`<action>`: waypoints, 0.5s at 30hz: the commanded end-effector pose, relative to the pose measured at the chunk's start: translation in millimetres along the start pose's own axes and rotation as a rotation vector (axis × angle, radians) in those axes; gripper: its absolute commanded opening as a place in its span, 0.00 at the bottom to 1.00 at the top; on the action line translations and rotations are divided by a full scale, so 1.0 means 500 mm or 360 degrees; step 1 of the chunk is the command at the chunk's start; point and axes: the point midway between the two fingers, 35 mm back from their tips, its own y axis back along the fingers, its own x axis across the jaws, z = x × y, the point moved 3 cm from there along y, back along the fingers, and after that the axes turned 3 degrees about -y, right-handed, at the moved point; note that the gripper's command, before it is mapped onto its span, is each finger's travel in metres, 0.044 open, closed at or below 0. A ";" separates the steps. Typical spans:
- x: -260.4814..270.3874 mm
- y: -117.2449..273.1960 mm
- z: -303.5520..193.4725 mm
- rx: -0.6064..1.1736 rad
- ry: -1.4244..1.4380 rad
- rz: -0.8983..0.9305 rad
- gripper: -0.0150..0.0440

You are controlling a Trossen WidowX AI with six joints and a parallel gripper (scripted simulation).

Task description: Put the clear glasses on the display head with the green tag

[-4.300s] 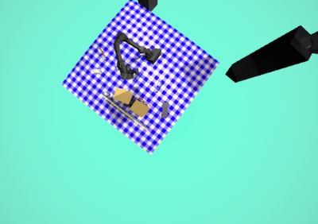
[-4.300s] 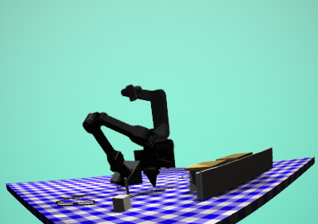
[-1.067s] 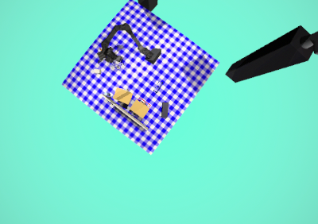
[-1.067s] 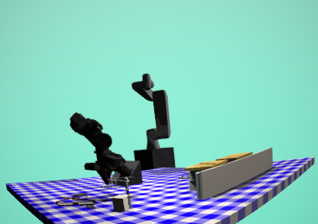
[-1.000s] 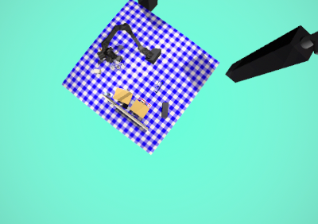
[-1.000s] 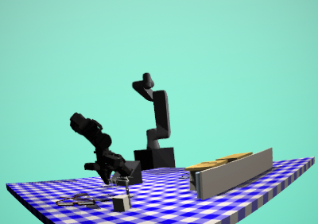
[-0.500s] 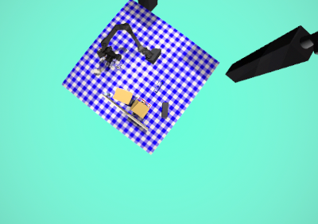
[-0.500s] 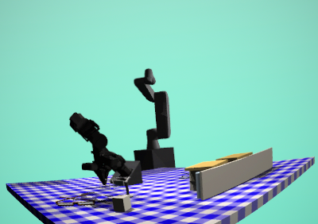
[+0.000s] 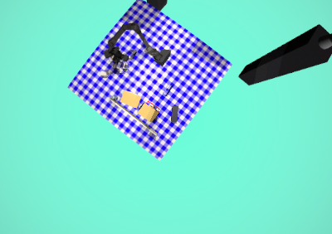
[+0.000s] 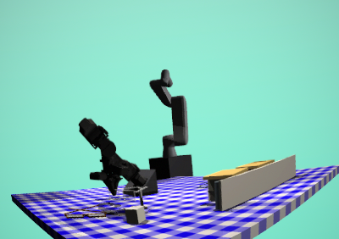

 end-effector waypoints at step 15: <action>-0.015 0.002 -0.027 -0.0005 -0.0004 -0.0006 0.25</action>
